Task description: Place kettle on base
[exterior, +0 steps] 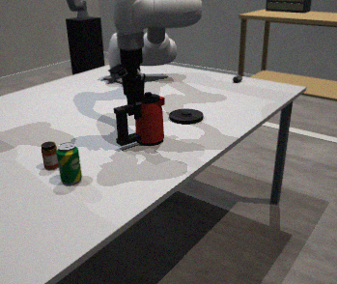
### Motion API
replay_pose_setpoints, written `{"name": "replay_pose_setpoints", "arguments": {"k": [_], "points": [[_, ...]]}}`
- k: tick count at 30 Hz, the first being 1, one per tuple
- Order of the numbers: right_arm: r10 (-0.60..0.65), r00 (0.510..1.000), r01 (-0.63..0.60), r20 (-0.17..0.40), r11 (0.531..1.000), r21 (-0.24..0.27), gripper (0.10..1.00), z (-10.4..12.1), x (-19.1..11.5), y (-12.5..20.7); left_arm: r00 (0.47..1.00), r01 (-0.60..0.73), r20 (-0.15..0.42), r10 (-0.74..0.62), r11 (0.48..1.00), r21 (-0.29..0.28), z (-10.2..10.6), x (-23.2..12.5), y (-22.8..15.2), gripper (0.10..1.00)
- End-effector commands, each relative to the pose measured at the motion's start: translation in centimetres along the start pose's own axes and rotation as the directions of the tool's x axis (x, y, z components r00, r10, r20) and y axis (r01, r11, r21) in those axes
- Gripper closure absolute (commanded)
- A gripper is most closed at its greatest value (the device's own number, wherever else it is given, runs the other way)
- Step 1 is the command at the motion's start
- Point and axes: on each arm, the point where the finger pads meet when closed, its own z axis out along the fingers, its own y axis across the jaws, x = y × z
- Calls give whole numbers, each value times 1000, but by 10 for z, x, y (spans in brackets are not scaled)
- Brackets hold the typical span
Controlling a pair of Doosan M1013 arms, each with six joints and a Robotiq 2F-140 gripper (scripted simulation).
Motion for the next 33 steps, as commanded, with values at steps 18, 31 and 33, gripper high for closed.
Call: {"name": "replay_pose_setpoints", "arguments": {"k": [18,31,33], "points": [[0,1000,0,-1,1000,1,98,-1,0,0,1000,0,0,0,1000,2,-2,0,0,999],[0,1000,0,-1,1000,1,98,-1,0,0,1000,0,0,0,1000,2,-4,0,0,999],[0,1000,0,-1,1000,1,98,-1,0,0,1000,0,0,0,1000,2,-6,0,0,999]]}}
